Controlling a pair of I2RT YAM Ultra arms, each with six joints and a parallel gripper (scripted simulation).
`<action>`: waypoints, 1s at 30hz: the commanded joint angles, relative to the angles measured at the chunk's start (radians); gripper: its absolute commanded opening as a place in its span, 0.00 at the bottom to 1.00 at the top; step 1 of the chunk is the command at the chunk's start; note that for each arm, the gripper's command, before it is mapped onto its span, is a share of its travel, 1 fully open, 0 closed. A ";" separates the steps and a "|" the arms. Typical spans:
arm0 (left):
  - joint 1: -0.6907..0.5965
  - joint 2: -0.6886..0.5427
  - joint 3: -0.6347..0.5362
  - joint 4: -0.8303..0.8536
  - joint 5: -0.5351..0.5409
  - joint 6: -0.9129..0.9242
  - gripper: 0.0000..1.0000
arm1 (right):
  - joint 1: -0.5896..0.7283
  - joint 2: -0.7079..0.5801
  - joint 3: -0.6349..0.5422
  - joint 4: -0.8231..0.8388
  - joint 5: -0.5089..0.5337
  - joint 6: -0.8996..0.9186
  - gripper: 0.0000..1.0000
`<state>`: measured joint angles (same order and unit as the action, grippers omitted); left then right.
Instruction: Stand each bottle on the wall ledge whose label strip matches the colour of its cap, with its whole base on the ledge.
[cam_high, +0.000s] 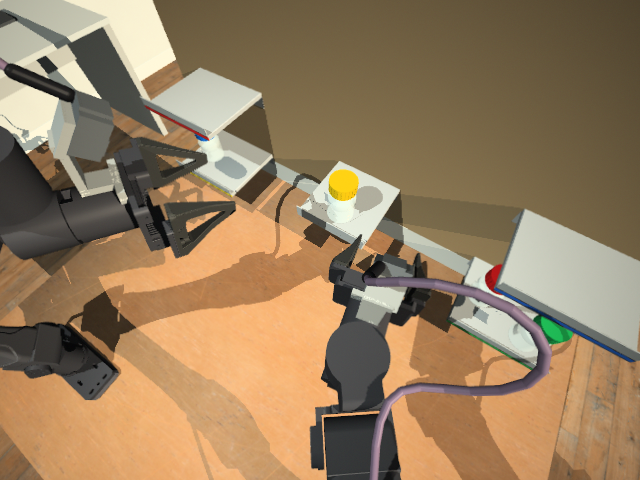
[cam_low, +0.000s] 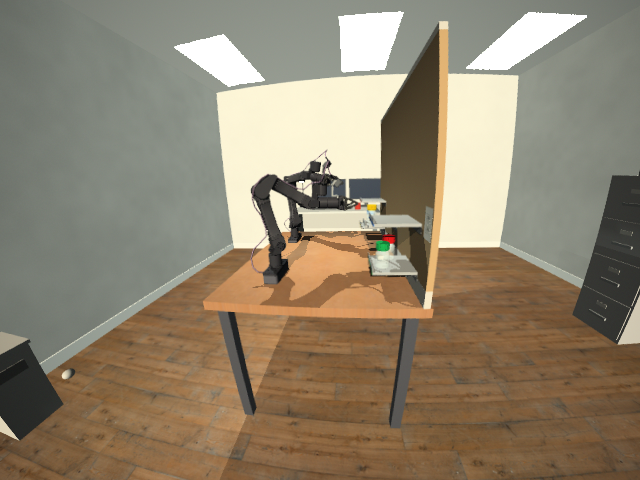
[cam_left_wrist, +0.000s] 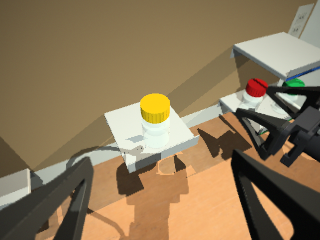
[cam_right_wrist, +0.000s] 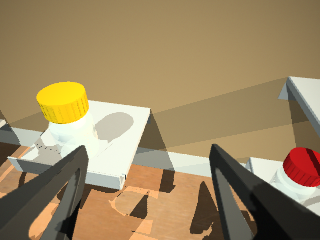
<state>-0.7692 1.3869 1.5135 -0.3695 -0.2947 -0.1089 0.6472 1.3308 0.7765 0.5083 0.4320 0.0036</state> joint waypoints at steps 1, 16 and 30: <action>-0.034 0.060 -0.074 0.235 -0.137 -0.040 1.00 | -0.112 -0.157 0.021 -0.163 -0.092 -0.008 0.89; -0.080 0.175 -0.242 0.524 -0.257 -0.022 1.00 | -0.557 -0.307 0.227 -0.481 -0.394 -0.007 0.89; -0.080 0.180 -0.241 0.532 -0.258 -0.018 1.00 | -0.651 -0.278 0.287 -0.501 -0.431 -0.009 0.89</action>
<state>-0.8379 1.5784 1.2640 0.1417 -0.5369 -0.1345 0.0017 1.0439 1.0225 0.0151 0.0170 0.0021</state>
